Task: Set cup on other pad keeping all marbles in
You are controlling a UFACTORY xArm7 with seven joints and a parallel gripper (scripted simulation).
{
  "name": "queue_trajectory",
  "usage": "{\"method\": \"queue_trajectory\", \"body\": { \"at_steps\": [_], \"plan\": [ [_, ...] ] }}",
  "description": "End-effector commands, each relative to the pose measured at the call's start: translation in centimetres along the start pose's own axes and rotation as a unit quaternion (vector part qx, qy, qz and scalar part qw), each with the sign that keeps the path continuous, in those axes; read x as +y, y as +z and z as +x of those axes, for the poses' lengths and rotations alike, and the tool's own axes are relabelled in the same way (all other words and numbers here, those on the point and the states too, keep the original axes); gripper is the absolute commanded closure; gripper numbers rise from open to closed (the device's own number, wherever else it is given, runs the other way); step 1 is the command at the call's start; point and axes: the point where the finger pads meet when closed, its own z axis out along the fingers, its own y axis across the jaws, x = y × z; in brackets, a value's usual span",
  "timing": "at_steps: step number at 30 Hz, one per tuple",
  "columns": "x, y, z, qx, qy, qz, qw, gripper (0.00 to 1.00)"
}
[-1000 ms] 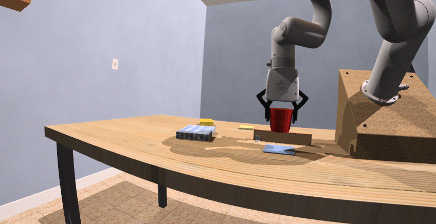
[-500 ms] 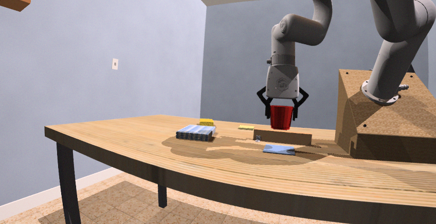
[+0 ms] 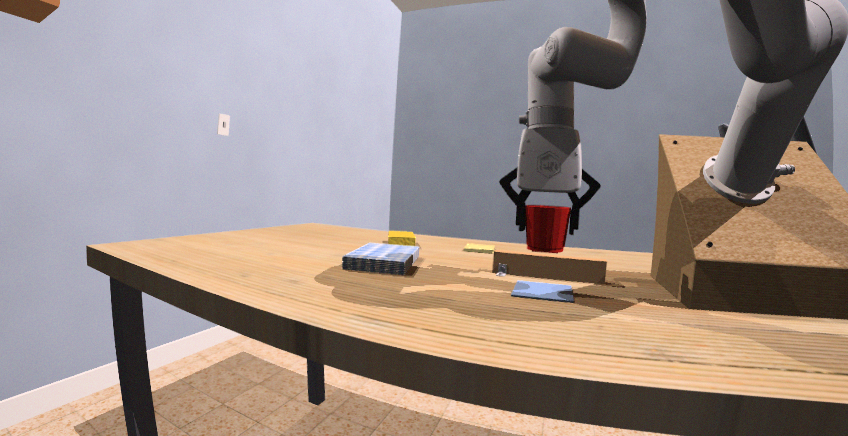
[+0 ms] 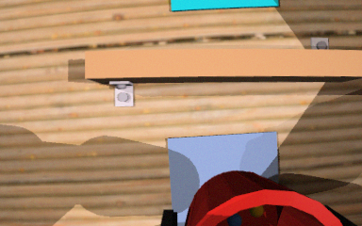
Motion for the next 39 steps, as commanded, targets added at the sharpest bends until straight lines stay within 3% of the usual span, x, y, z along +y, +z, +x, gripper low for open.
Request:
{"method": "queue_trajectory", "body": {
  "at_steps": [1, 21, 39],
  "plan": [
    [-0.1, -0.1, 0.3, 0.001, 0.001, 0.002, 1.0, 0.15],
    [-0.1, -0.1, 4.0, 0.001, 0.001, 0.002, 1.0, 0.15],
    [0.1, -0.1, 11.0, 0.001, 0.001, 0.002, 1.0, 0.15]
  ]
}}
